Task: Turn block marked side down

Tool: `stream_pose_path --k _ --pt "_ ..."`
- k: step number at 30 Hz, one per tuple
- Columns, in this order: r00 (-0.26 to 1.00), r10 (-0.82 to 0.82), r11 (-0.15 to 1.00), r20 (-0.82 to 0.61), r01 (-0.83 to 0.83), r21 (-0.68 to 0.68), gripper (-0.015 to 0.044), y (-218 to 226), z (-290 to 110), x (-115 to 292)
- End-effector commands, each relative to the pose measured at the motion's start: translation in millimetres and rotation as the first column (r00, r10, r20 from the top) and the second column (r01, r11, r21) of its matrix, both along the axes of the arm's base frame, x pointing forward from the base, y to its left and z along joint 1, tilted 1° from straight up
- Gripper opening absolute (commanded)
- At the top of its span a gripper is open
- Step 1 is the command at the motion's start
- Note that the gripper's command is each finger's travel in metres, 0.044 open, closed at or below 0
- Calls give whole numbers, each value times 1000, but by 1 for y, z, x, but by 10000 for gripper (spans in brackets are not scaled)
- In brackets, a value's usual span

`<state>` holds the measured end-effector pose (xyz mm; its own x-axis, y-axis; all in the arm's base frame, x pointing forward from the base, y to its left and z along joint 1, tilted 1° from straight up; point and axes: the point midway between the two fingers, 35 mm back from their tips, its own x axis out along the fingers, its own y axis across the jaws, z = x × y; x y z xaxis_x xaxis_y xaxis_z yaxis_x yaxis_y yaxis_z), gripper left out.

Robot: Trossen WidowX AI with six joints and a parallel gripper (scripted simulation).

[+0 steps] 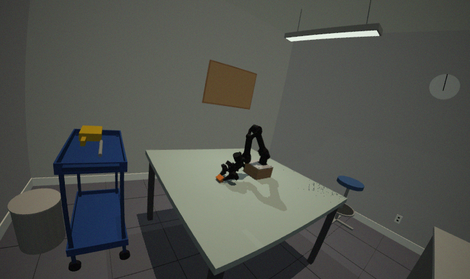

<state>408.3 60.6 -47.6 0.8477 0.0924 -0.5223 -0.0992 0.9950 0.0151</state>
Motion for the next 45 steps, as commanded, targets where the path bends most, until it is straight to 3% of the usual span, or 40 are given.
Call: stream_pose_path --k 1,13,31,45 --pt "1000 -1 1000 27 1 -3 0 -1 -6 -5" --pt "983 -6 1000 184 4 15 0 -4 -3 -20" --pt "981 -6 1000 192 3 16 0 -4 1 -21" --pt "981 -6 1000 192 3 16 368 -4 1 -21"
